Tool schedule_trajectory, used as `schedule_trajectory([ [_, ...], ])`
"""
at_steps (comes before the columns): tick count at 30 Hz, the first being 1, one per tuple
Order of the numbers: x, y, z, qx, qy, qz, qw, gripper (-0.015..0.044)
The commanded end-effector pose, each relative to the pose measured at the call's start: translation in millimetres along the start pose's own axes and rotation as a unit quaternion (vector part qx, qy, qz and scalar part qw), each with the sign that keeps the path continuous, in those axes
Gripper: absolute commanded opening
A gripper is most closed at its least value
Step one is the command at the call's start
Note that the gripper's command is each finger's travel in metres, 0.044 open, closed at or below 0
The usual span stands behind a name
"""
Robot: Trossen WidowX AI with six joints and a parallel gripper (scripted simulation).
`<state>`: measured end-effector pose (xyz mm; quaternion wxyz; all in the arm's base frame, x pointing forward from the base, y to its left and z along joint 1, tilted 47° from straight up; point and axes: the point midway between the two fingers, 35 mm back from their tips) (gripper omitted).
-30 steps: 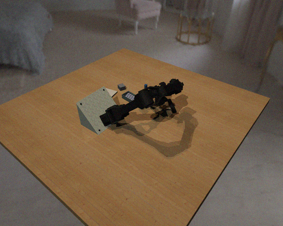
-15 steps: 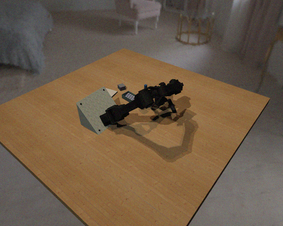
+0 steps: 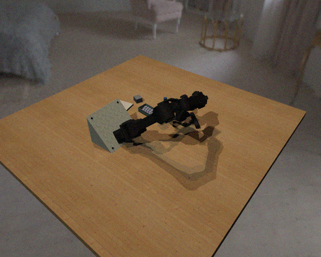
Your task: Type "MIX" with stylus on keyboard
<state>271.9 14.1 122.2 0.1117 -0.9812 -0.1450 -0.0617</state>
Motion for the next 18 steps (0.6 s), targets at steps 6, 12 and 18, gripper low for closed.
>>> schedule_trajectory([
  [6, -0.8, 2.8, 3.5, 0.003, -0.002, 0.000, 1.000, 0.0081],
  [12, -1.3, 4.9, 4.8, 0.003, -0.002, 0.000, 1.000, 0.0081],
  [18, -1.8, 7.0, 6.0, 0.003, -0.002, 0.000, 1.000, 0.0081],
])
Point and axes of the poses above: the point midway between the two fingers, 35 mm back from their tips, its own z axis out along the fingers, its own x axis across the jaws, y = z × x, and after that the axes turned 13 degrees about -z, right-handed
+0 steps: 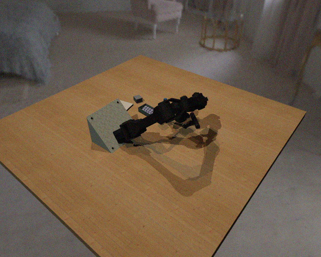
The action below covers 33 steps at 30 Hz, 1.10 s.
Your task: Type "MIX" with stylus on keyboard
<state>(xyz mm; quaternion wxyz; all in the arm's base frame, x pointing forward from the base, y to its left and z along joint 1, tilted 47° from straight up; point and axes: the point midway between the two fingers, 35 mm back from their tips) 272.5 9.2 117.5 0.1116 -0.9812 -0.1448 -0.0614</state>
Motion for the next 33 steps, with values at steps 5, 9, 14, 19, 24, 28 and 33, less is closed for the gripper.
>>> schedule_trajectory([
  [5, -0.7, 3.0, 3.5, 0.003, -0.002, 0.000, 1.000, 0.0081],
  [9, -1.1, 4.3, 4.3, 0.003, -0.002, 0.000, 1.000, 0.0081],
  [14, -0.7, 2.6, 3.3, 0.003, -0.002, 0.000, 1.000, 0.0081],
  [19, -0.4, 1.9, 2.9, 0.003, -0.002, 0.000, 1.000, 0.0081],
  [24, 3.6, -12.6, -5.7, 0.003, -0.002, 0.000, 1.000, 0.0081],
  [28, 7.0, -29.6, -15.7, 0.004, -0.002, 0.000, 1.000, 0.0081],
  [33, 7.1, -30.5, -16.2, 0.004, -0.002, 0.000, 1.000, 0.0081],
])
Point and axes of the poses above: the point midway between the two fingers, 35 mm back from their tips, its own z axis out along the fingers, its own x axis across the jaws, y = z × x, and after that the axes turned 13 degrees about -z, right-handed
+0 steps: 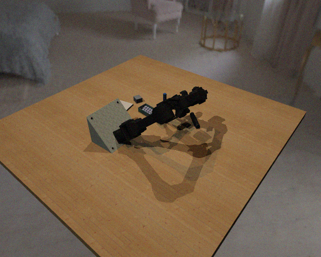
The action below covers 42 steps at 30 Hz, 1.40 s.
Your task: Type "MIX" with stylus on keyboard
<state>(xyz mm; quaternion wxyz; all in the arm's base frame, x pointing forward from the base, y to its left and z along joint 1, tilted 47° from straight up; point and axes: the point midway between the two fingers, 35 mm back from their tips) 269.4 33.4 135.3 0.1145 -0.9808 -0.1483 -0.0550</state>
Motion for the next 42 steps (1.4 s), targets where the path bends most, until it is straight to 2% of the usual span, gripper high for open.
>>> schedule_trajectory([
  [1, 0.7, -3.4, -4.4, 0.000, 0.004, 0.002, 1.000, 0.0081],
  [6, 0.0, -0.9, -1.0, 0.000, 0.000, 0.001, 1.000, 0.0065],
  [9, 0.8, -4.2, 2.3, 0.000, 0.002, 0.001, 1.000, 0.0000],
  [14, 2.3, -12.3, 10.2, 0.001, 0.005, 0.002, 1.000, 0.0000],
  [28, -1.9, 4.6, 20.2, 0.000, 0.005, 0.002, 1.000, 0.0000],
  [31, -2.3, 6.8, 22.3, 0.000, 0.005, 0.002, 1.000, 0.0079],
  [42, -2.7, 8.7, 23.4, 0.000, 0.005, 0.002, 1.000, 0.0081],
])
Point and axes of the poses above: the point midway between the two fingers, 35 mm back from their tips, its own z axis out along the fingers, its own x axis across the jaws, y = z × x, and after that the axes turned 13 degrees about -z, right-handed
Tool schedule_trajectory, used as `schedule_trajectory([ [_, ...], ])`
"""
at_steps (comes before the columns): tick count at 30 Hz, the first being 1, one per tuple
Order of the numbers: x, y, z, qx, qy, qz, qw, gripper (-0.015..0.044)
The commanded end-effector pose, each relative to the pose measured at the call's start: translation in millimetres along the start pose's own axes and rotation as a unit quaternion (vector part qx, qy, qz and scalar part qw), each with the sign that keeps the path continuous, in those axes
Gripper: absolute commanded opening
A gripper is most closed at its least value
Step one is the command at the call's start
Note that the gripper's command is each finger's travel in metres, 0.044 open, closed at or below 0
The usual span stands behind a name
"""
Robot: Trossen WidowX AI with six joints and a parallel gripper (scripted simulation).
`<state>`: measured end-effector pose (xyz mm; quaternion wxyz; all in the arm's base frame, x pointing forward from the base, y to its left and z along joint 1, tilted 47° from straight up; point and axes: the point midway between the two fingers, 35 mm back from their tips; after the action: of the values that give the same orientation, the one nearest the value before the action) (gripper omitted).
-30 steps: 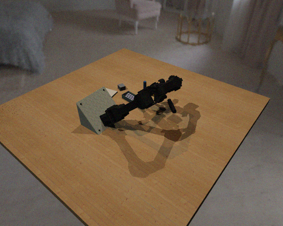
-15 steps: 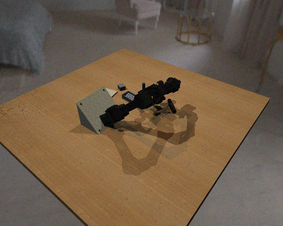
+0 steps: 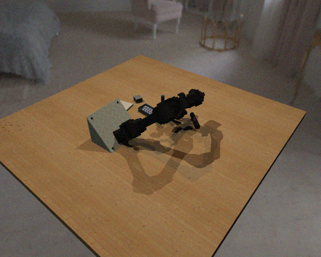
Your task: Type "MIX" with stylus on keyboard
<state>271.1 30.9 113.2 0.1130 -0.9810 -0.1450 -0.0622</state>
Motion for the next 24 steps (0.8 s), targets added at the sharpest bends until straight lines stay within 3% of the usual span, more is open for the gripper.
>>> schedule_trajectory([
  [1, -0.6, 1.9, 2.9, 0.003, -0.002, -0.001, 1.000, 0.0081],
  [24, -2.4, 9.5, 7.3, 0.002, -0.002, -0.001, 1.000, 0.0081],
])
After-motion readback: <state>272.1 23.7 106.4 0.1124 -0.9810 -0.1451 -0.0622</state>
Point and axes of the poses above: the point midway between the two fingers, 35 mm back from their tips, its own z axis out along the fingers, its own x axis across the jaws, y = z × x, and after that the axes turned 13 degrees about -z, right-handed
